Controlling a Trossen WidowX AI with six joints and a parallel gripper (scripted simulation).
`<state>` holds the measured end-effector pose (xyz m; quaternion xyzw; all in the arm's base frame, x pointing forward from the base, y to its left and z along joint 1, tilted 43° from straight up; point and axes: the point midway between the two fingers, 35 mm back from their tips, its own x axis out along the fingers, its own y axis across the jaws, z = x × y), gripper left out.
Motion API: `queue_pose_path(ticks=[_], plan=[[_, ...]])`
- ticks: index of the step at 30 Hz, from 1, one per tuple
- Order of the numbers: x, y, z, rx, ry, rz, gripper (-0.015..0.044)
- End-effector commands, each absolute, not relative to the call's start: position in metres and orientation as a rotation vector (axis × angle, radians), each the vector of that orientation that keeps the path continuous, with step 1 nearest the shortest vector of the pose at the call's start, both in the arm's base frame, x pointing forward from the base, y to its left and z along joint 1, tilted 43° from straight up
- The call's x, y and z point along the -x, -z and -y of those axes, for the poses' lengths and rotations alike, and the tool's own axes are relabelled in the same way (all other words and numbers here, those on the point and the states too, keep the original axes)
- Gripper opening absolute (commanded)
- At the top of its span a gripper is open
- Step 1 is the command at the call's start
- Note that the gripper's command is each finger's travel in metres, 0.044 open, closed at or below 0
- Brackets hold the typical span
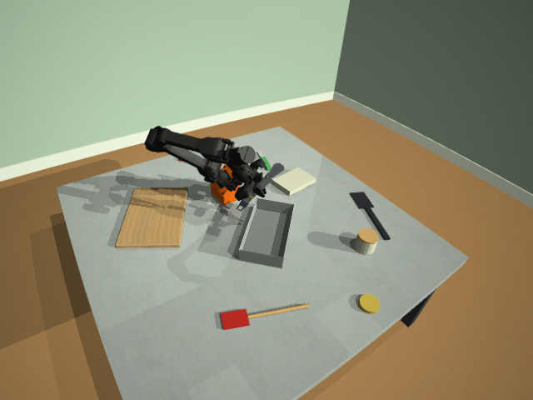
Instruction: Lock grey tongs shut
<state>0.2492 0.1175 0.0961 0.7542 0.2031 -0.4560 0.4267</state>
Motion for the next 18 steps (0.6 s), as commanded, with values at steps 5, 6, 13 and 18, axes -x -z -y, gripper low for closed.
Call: queue_pose_path(ticks=[5,6,13,18], plan=[[-0.244,-0.107,-0.122,-1.952,0.982,-0.596,-0.0150],[-0.244,-0.109,-0.122,-1.960,0.962,-0.605,-0.0150],[-0.239,-0.117,-0.125,-1.983,0.822,-0.664,-0.0150],[-0.236,-0.122,-0.127,-2.015,0.729,-0.693,-0.0150]])
